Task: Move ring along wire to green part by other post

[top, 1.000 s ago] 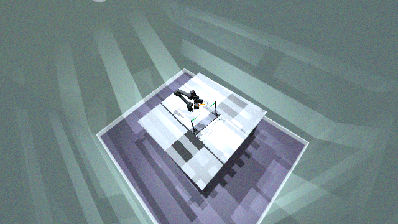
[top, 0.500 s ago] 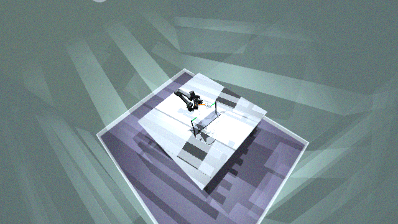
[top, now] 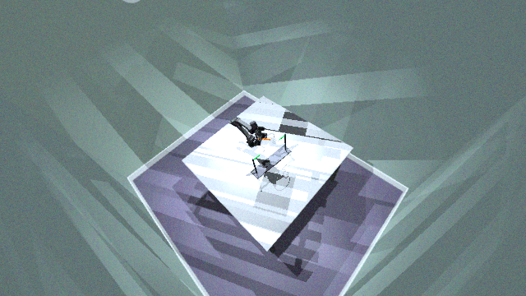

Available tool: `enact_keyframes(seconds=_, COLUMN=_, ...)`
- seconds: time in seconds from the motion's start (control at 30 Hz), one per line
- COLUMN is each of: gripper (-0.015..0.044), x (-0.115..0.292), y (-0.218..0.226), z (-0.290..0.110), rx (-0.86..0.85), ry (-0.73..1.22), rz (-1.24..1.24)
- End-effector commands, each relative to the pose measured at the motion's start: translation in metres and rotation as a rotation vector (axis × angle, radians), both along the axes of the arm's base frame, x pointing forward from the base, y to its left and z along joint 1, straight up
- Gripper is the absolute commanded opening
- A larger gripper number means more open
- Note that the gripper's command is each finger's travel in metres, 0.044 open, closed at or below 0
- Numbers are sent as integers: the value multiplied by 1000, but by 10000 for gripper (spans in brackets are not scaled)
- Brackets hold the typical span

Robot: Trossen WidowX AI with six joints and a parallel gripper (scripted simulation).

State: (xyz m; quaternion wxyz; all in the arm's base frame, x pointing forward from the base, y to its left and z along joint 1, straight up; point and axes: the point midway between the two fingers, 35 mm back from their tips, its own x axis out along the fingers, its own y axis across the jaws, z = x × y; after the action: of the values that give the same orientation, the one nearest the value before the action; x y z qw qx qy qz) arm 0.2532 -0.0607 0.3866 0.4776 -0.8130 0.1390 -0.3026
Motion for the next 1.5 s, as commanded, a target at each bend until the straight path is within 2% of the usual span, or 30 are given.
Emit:
enact_keyframes(seconds=0.0, gripper=-150, x=0, y=-3, z=-4, rx=7, ry=-3, rz=2)
enact_keyframes(seconds=0.2, gripper=-150, x=-6, y=-4, z=-13, rx=41, ry=-31, rz=-47)
enact_keyframes(seconds=0.43, gripper=-150, x=-10, y=-10, z=-33, rx=160, ry=-52, rz=-76)
enact_keyframes(seconds=1.47, gripper=-150, x=-5, y=-9, z=-142, rx=880, ry=-92, rz=-44)
